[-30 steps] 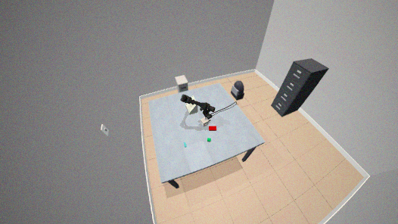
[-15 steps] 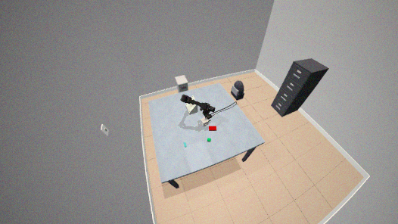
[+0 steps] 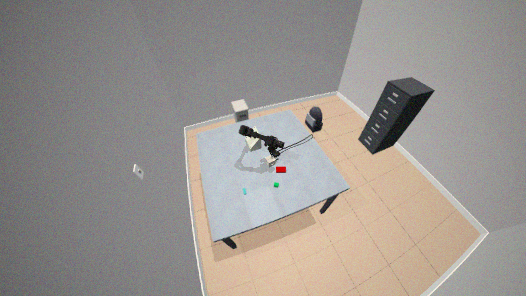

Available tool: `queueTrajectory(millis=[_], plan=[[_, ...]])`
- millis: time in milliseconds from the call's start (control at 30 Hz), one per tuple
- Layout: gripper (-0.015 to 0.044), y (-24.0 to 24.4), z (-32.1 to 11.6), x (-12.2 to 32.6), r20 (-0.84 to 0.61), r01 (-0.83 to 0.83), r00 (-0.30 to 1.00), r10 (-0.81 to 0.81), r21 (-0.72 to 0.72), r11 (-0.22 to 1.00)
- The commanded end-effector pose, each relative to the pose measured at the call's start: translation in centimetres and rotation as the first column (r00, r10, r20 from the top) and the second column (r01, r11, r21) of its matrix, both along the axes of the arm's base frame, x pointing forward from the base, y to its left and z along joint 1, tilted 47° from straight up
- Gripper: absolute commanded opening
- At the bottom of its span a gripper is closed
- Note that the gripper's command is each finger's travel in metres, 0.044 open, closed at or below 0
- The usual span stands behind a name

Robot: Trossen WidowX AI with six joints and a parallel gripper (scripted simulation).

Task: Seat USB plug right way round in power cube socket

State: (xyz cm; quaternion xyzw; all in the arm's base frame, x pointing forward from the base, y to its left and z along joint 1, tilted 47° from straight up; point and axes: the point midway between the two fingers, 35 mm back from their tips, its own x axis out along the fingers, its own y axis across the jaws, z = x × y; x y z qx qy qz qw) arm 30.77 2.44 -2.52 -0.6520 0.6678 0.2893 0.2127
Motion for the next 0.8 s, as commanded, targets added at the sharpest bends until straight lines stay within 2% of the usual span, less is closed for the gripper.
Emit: queueTrajectory(millis=[0,767], plan=[[0.0,-0.13,-0.06,-0.04,0.006,0.003,1.0,-0.003,-0.006,1.0],[0.0,-0.4,-0.18,-0.04,0.01,0.007,1.0,-0.007,-0.012,1.0]])
